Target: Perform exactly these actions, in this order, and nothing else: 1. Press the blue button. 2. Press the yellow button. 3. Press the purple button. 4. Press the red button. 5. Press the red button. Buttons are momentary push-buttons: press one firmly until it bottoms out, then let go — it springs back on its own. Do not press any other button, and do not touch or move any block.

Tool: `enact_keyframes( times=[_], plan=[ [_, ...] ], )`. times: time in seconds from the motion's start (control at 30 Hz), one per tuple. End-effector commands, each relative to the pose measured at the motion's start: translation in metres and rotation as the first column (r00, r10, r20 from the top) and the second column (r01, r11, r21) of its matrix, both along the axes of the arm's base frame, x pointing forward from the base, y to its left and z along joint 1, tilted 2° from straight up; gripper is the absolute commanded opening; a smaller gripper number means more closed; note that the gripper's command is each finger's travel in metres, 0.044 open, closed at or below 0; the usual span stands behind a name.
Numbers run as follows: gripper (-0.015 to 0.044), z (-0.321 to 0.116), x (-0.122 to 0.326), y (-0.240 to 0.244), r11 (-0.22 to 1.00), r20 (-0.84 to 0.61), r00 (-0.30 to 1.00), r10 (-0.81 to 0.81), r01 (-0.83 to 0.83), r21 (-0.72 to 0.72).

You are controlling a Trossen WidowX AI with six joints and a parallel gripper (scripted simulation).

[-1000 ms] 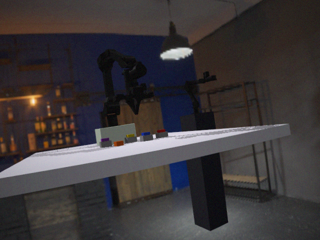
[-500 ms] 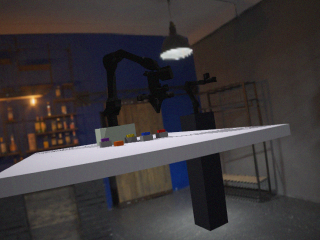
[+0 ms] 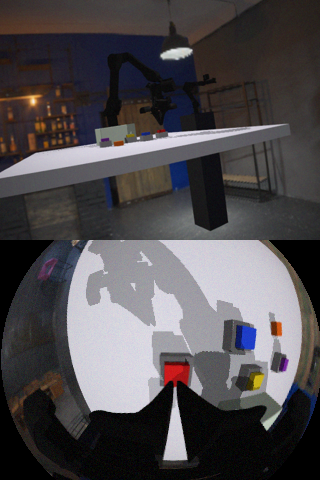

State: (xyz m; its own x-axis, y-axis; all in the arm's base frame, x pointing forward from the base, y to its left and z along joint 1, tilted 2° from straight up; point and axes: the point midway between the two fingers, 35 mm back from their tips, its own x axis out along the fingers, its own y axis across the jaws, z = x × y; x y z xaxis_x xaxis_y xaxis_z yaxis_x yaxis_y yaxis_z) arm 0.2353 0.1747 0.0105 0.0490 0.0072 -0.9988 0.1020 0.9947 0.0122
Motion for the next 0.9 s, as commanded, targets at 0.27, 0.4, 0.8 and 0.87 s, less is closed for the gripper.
enact_keyframes(
  times=[0.27, 0.4, 0.8, 0.87],
  plan=[
    [0.0020, -0.023, -0.002, -0.003, 1.000, -0.010, 1.000, -0.003, 0.003, -0.013],
    [0.0020, -0.029, -0.002, -0.003, 1.000, -0.010, 1.000, -0.003, 0.003, -0.013],
    [0.0020, -0.030, -0.002, -0.003, 1.000, -0.010, 1.000, -0.003, 0.003, -0.013],
    [0.0020, -0.030, -0.002, -0.003, 1.000, -0.010, 1.000, -0.003, 0.003, -0.013]
  ],
)
